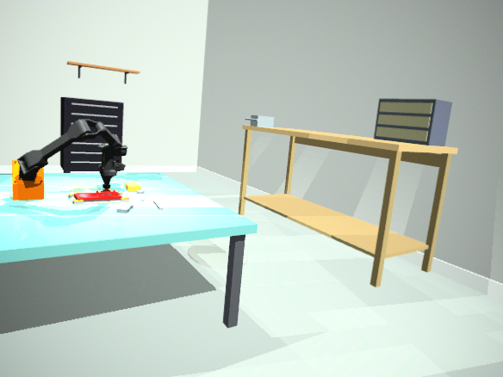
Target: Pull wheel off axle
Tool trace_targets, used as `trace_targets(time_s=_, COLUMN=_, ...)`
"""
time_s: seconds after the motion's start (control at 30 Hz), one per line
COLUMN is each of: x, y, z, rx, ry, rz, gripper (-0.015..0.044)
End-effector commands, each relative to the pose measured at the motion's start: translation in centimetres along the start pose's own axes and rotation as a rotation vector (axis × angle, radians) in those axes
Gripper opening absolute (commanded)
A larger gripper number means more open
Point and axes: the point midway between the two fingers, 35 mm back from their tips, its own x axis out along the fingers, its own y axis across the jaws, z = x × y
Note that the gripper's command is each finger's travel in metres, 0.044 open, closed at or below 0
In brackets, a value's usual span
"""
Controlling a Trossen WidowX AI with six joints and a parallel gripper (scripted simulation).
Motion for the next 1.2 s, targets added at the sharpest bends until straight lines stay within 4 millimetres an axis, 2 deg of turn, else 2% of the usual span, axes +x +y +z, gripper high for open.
trace_targets(time_s=0.0, x=-0.03, y=-0.01, z=-0.02, rx=0.001, ry=0.001, rz=0.0, gripper=0.0195)
trace_targets(time_s=0.17, x=-0.03, y=-0.01, z=-0.02, rx=0.001, ry=0.001, rz=0.0, gripper=0.0161)
trace_targets(time_s=0.37, x=-0.14, y=-0.01, z=-0.01, rx=0.001, ry=0.001, rz=0.0, gripper=0.0004)
trace_targets(time_s=1.17, x=-0.92, y=0.02, z=0.02, rx=-0.002, ry=-0.002, rz=0.0, gripper=0.0)
